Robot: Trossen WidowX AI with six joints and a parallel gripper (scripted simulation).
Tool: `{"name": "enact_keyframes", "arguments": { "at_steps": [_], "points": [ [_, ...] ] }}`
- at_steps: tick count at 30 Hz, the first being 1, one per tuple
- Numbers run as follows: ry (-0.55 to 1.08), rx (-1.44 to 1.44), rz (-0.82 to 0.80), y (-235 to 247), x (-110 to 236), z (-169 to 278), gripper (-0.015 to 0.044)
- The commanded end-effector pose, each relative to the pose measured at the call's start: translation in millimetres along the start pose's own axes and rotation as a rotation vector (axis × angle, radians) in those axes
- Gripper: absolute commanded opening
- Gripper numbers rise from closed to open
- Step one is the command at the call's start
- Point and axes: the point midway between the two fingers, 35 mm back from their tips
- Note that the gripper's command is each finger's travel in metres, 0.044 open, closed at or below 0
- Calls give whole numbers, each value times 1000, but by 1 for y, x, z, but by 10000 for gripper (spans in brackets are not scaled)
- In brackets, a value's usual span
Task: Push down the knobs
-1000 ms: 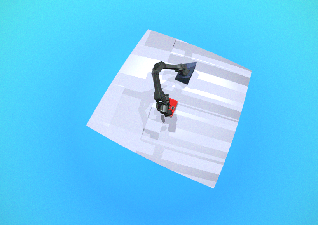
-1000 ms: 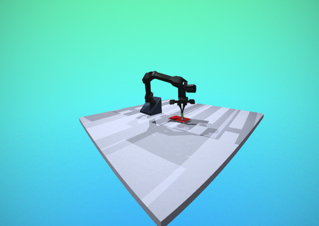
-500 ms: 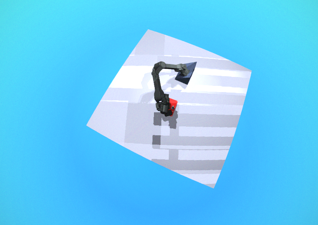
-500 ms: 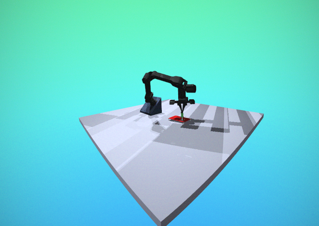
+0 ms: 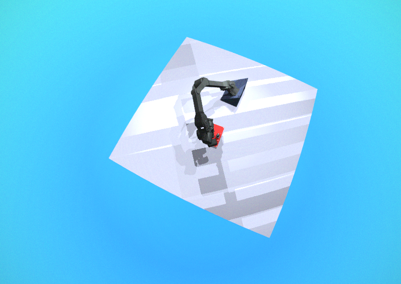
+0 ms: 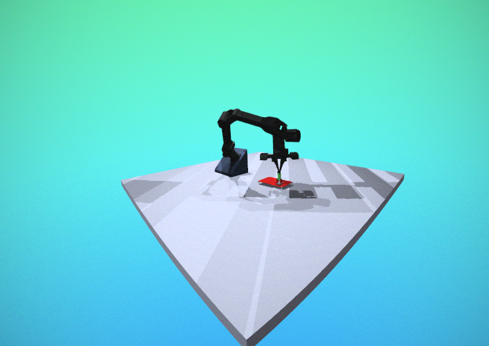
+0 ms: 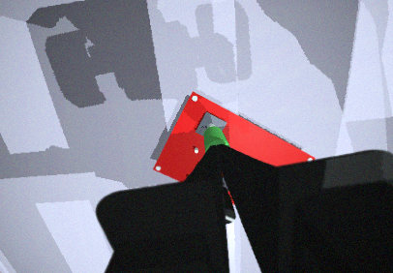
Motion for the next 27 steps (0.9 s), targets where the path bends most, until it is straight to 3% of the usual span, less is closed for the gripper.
{"name": "enact_keyframes", "arguments": {
  "at_steps": [1, 27],
  "points": [
    [7, -11, 7, -2, -11, -1, 0],
    [7, -11, 7, -2, -17, -1, 0]
  ]
}}
Point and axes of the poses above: the point midway between the two fingers, 35 mm back from their tips, its own x axis back along the fingers, its own y axis across the jaws, z = x × y, and after that the axes turned 12 degrees about x, right-handed
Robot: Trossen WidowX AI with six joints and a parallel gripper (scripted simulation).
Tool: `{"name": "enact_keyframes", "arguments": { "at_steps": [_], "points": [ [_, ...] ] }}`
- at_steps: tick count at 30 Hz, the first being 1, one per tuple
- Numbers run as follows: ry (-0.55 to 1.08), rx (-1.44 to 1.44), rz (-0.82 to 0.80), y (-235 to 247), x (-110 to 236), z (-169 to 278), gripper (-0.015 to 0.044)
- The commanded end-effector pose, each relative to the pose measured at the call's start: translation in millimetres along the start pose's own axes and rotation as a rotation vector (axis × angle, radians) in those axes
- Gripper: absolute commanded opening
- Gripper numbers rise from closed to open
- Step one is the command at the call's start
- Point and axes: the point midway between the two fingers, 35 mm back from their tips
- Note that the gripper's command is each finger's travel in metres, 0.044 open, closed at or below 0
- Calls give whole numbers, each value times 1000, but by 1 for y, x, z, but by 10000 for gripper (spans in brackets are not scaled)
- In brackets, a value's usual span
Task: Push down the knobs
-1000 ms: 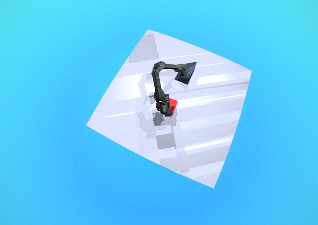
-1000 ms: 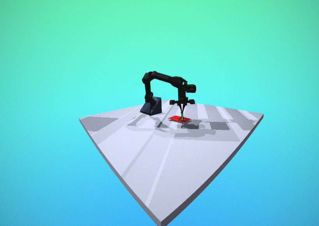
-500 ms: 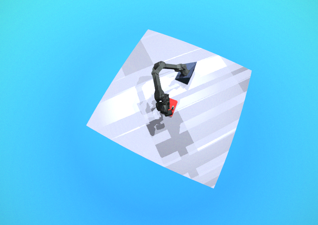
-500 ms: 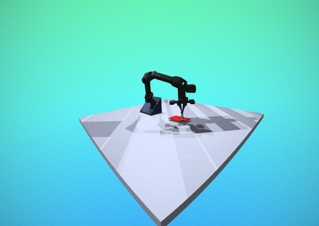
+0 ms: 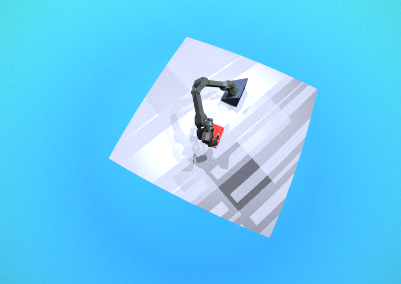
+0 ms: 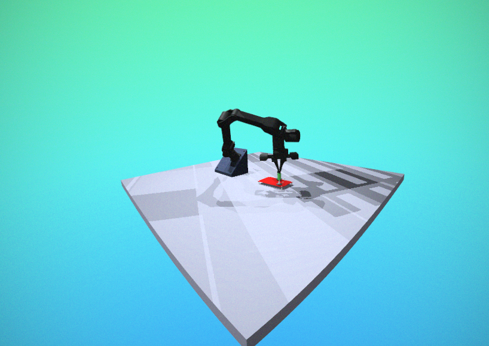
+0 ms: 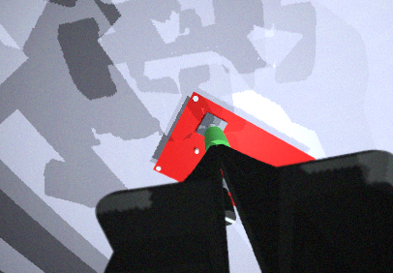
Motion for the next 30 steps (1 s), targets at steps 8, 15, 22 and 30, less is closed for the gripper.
{"name": "enact_keyframes", "arguments": {
  "at_steps": [8, 15, 22, 30],
  "points": [
    [12, -19, 13, -2, -19, -2, 0],
    [12, -19, 13, -2, -20, -2, 0],
    [12, -19, 13, -2, -24, -2, 0],
    [12, -19, 13, -2, -24, -2, 0]
  ]
}}
Point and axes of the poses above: the point midway between the two fingers, 35 mm back from their tips, its own x axis back along the fingers, its own y axis across the jaws, z = x × y, and after that the axes turned 12 degrees about x, right-handed
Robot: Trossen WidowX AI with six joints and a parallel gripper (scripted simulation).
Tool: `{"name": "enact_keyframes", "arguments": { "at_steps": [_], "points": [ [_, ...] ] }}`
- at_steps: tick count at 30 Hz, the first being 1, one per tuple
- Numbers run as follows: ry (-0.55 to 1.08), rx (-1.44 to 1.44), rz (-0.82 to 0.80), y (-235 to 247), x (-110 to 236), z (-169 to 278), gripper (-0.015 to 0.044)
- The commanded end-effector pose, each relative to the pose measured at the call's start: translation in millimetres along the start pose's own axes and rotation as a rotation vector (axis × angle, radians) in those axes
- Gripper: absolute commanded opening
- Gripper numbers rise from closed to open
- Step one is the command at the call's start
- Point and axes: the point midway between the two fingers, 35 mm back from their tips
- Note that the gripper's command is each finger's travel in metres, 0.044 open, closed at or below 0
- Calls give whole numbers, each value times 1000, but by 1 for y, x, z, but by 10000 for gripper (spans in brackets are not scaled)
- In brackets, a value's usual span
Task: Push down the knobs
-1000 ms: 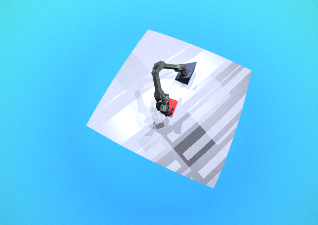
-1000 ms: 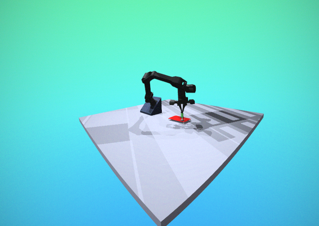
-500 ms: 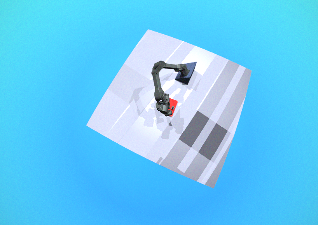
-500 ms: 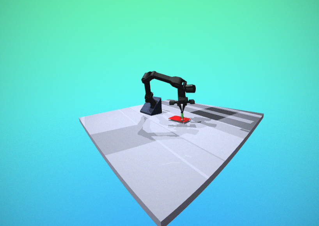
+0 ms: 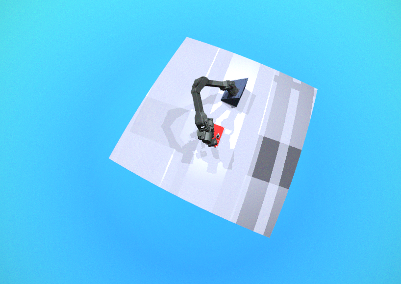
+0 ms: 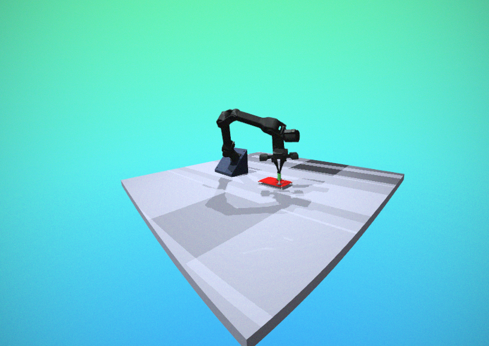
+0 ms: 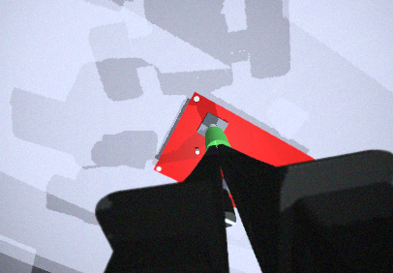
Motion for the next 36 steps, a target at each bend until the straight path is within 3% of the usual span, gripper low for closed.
{"name": "enact_keyframes", "arguments": {
  "at_steps": [1, 36],
  "points": [
    [18, -27, 21, -3, -22, -3, 0],
    [18, -27, 21, -3, -32, -3, 0]
  ]
}}
Point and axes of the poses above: the point midway between the two fingers, 35 mm back from their tips, its own x axis back along the fingers, its own y axis across the jaws, z = x × y, and after that the axes turned 12 degrees about x, right-handed
